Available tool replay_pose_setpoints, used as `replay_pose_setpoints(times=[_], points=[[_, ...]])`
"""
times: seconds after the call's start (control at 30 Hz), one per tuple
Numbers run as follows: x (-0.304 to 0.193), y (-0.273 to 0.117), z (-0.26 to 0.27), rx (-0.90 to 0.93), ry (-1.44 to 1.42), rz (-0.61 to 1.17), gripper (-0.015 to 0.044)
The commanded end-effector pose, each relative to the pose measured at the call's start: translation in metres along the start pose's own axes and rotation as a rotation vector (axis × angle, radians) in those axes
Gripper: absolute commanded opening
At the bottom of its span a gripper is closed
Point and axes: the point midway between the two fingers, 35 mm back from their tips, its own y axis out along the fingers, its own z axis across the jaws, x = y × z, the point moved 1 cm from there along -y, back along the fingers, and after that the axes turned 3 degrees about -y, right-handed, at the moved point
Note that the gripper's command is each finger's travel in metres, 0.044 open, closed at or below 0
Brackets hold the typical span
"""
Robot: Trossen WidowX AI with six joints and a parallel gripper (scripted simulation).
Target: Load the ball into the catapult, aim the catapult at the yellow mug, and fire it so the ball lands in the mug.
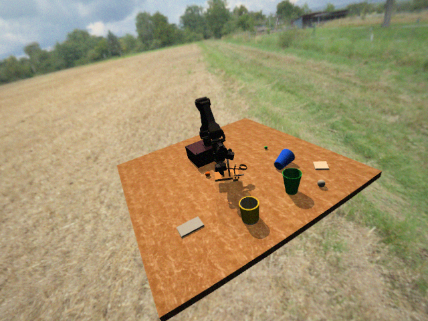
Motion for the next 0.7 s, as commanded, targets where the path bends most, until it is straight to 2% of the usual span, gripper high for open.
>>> replay_pose_setpoints(times=[0.0, 0.67], points=[[0.001, -0.002, -0.005, -0.004, -0.038, -0.004, 0.0], [0.001, 0.023, -0.008, -0.004, -0.039, -0.004, 0.0]])
